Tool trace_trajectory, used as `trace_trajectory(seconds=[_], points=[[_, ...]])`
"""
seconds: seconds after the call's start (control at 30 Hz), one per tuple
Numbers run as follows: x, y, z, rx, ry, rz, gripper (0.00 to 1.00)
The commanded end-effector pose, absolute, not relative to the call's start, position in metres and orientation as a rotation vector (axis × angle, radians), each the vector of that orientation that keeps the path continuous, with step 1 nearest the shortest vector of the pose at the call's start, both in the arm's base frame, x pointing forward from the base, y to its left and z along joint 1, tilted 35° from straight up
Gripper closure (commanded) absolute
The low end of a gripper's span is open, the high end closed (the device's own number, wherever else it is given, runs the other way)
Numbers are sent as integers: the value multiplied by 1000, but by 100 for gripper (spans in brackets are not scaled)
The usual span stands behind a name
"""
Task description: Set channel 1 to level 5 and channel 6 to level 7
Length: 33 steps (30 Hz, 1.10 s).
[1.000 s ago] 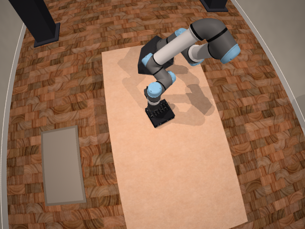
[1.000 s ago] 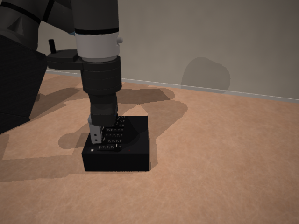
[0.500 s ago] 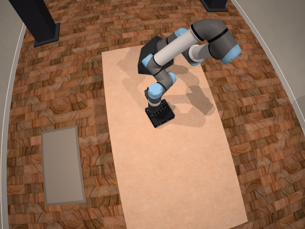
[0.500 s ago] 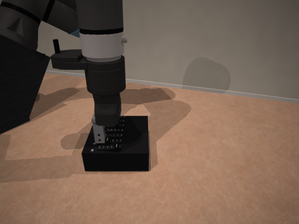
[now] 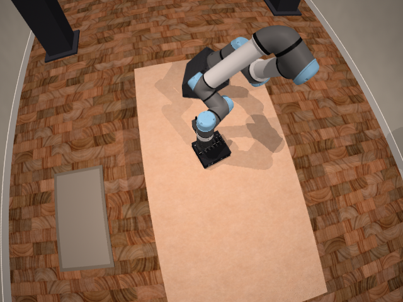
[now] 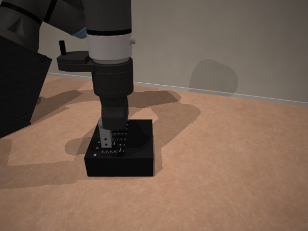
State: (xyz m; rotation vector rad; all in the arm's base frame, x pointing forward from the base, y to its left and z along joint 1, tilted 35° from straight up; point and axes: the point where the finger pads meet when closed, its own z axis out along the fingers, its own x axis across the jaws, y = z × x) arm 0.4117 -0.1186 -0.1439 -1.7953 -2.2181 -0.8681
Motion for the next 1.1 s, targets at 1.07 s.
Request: trace_trajectory(seconds=[1.07], points=[[418,-118,-141,-1797,-2220,-870,100]])
